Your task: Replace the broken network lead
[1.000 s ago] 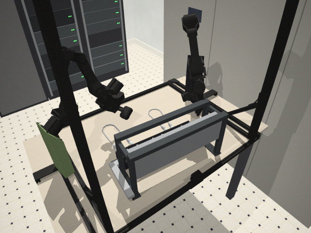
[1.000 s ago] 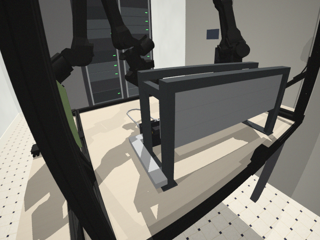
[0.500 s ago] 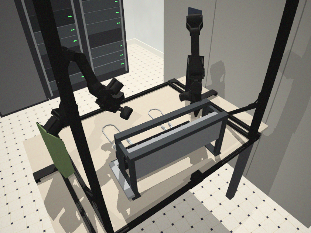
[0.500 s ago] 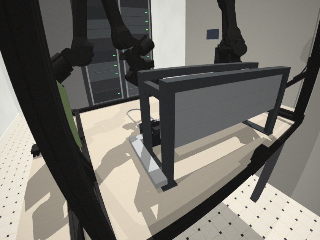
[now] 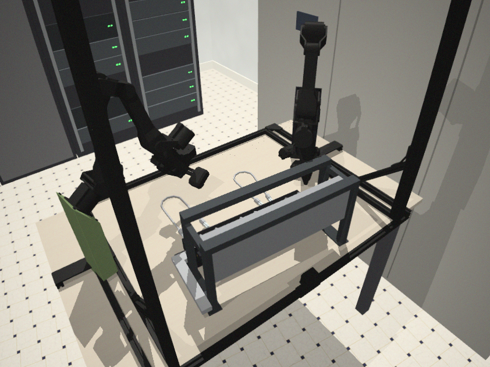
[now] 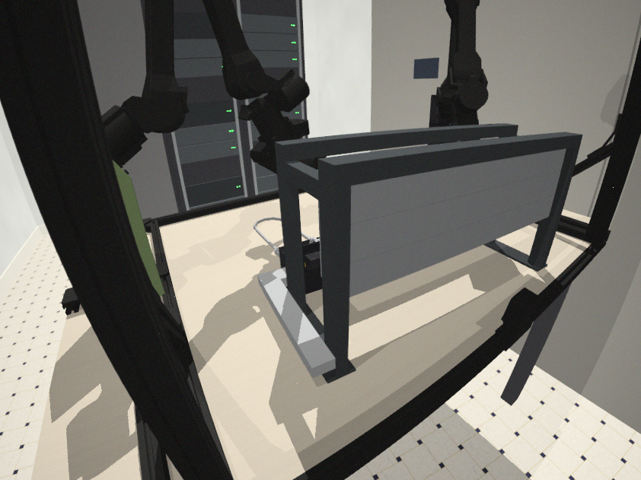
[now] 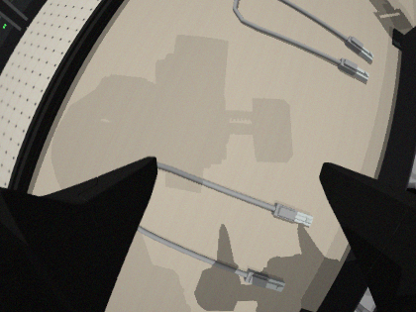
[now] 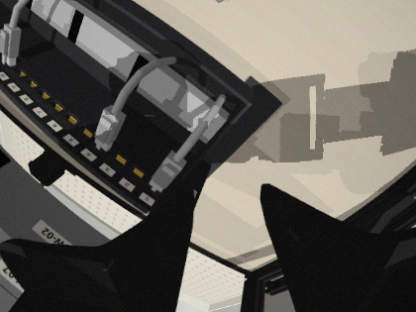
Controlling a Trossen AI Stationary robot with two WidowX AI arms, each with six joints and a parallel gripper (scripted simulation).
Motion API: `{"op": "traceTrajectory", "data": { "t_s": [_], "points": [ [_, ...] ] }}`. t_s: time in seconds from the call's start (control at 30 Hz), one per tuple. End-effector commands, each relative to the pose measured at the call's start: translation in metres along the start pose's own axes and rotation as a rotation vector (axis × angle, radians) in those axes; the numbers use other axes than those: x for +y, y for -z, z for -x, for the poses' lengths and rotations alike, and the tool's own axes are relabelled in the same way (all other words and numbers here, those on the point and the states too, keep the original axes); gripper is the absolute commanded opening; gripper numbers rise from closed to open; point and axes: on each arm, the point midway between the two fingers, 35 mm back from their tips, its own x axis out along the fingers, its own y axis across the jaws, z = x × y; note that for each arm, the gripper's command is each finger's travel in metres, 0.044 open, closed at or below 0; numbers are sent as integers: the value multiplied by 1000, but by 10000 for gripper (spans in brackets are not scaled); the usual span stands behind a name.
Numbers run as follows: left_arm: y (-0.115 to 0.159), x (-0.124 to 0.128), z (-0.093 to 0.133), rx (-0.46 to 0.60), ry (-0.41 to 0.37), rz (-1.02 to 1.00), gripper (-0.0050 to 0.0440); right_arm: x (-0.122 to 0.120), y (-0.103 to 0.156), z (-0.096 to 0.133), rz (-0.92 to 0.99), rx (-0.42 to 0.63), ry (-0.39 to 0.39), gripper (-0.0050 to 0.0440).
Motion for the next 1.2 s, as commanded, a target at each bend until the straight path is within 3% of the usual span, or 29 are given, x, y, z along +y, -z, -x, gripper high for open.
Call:
{"op": "traceTrajectory", "data": {
  "t_s": [0.0,0.07,0.1,0.63,0.67,1.17],
  "points": [
    [0,0,0,0,0,0,440,-1,0,0,-5,2,5,176],
    [0,0,0,0,0,0,440,-1,0,0,-5,2,5,176],
    [0,0,0,0,0,0,440,12,-3,3,-239,56,4,176],
    [0,0,0,0,0,0,440,12,-3,3,-239,56,4,176],
    [0,0,0,0,0,0,440,25,-6,5,-472,111,6,176],
    [0,0,0,0,0,0,440,25,-6,5,-472,111,6,176]
  ]
}}
